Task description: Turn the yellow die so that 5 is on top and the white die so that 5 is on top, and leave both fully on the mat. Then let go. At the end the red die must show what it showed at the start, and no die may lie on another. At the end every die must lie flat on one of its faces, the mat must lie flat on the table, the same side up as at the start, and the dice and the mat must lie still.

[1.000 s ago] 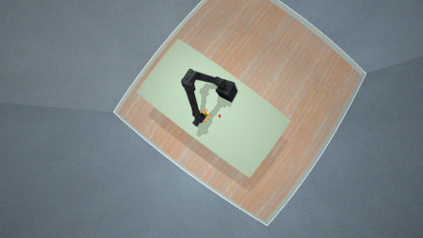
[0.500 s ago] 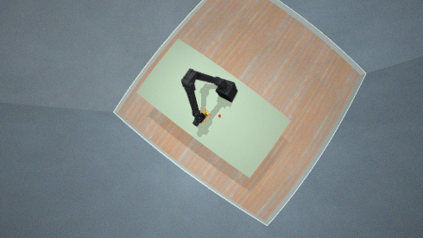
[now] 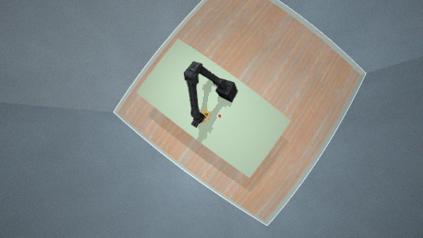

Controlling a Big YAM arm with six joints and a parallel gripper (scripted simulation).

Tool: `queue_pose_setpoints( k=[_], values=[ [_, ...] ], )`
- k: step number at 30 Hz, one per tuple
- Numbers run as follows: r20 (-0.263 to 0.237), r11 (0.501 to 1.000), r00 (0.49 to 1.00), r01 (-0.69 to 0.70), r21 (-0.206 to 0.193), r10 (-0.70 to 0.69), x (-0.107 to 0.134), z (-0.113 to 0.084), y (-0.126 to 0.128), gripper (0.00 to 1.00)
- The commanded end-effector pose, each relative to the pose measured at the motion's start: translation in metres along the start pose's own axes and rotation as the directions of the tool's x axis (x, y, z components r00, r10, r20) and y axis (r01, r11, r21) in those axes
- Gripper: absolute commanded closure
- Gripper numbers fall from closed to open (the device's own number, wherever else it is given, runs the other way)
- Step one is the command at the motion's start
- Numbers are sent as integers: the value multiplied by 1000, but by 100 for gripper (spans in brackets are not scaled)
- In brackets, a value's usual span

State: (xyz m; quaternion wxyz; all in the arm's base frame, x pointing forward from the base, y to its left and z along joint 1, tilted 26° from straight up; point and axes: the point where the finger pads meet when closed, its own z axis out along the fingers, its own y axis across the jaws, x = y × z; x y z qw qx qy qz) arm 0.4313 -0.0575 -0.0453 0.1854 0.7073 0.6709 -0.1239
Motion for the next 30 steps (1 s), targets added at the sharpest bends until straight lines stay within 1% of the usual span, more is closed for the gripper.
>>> queue_pose_setpoints(
  k=[1,3,6,7,8,9,10,30],
  values=[
    [3,1000,1000,-17,-18,17,1,-23,10,62],
    [1,999,1000,-23,-31,23,0,-33,17,62],
    [0,999,1000,-25,-33,25,0,-38,18,62],
    [2,999,999,-35,-23,35,-5,-35,16,62],
    [6,1000,999,-31,2,31,-6,-26,8,62],
    [8,1000,1000,-27,16,27,-5,-22,3,62],
    [7,1000,1000,-24,18,24,-4,-21,2,0],
    [7,1000,1000,-22,17,21,-3,-21,2,0]
  ],
)
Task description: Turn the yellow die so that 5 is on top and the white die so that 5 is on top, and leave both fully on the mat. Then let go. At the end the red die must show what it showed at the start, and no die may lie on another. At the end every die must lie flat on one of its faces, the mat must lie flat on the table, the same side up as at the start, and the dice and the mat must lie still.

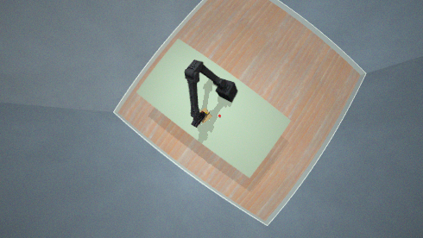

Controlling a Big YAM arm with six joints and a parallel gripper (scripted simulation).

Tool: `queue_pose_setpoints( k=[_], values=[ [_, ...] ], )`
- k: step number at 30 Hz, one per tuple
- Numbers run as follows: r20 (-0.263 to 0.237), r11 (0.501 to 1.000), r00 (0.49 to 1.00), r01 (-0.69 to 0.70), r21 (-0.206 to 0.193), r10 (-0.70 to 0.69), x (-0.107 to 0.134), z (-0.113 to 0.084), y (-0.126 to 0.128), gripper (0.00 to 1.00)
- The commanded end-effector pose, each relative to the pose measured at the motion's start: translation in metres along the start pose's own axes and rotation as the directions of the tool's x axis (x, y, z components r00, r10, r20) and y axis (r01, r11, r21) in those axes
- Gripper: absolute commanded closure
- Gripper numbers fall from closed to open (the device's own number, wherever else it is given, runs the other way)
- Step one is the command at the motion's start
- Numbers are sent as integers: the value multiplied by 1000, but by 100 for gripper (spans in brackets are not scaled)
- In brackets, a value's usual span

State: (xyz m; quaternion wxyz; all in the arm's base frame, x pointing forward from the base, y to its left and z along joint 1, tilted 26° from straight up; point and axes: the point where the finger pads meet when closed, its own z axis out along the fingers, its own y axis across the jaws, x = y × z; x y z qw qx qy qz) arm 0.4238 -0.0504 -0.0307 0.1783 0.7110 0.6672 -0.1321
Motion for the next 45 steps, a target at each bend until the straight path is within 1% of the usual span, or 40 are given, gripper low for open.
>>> queue_pose_setpoints(
  k=[1,3,7,11,17,19,24,28,29,30,31,32,34,45],
  values=[
    [4,1000,1000,-16,-6,16,-3,-5,8,0],
    [3,1000,1000,-17,-10,17,-3,-6,9,0],
    [-4,998,1000,-19,-57,19,1,-29,24,0],
    [-5,998,1000,-20,-58,19,0,-44,24,0],
    [-7,998,1000,-21,-60,21,0,-79,23,0],
    [-7,998,1000,-21,-60,21,0,-79,23,0],
    [-10,998,1000,-22,-62,22,0,-107,23,0],
    [-11,998,1000,-23,-63,22,0,-119,22,0],
    [-11,998,1000,-25,-62,25,-1,-120,22,0],
    [-7,999,1000,-30,-44,29,-3,-114,21,0],
    [1,1000,1000,-22,-14,22,-3,-103,11,0],
    [4,1000,1000,-15,1,15,-3,-98,4,0],
    [3,1000,1000,-17,-5,17,-2,-100,7,0],
    [2,1000,1000,-15,-7,15,-2,-101,8,0]
  ],
)
